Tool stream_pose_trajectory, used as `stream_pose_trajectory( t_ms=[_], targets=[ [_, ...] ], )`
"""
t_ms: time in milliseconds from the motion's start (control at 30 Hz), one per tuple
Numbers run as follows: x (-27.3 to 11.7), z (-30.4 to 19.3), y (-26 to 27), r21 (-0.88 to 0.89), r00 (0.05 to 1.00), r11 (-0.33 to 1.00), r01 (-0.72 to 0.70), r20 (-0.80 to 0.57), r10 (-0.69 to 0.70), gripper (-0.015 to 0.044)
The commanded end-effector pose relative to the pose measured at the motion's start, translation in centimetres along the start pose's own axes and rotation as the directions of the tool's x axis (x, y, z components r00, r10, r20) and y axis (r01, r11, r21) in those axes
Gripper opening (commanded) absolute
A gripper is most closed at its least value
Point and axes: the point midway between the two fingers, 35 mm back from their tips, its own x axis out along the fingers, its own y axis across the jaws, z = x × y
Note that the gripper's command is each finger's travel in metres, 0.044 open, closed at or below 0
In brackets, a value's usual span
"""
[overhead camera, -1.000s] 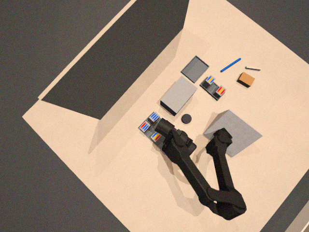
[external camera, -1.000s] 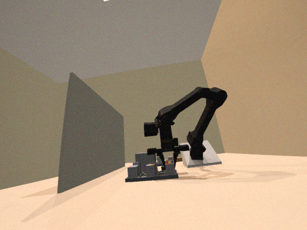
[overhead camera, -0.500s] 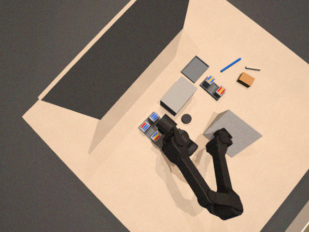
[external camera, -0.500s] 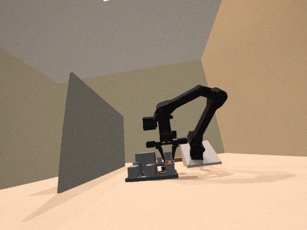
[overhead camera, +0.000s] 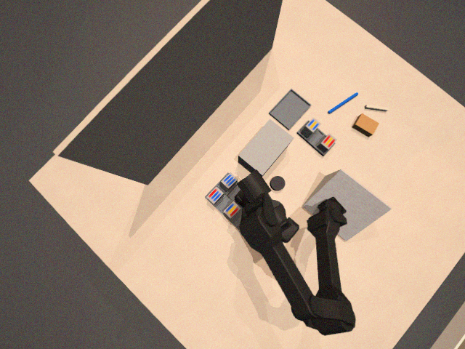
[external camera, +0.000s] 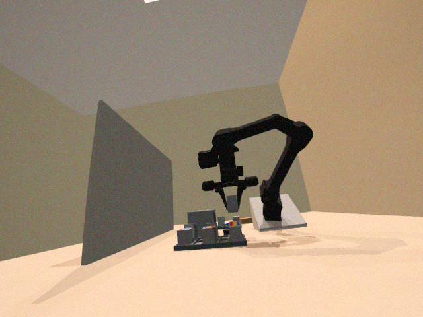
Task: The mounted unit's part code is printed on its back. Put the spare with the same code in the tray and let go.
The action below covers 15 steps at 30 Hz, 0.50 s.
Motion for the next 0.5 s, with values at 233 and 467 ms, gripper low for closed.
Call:
stream_pose_trajectory(
  t_ms=[233, 467],
  targets=[
    [-2.0, -0.5, -0.2, 0.003, 1.0, 1.0, -0.007, -0.004, 0.007, 0.0],
    [-3.0, -1.8, -2.5, 0.004, 1.0, 1.0, -0.004, -0.011, 0.004, 0.0]
  ],
)
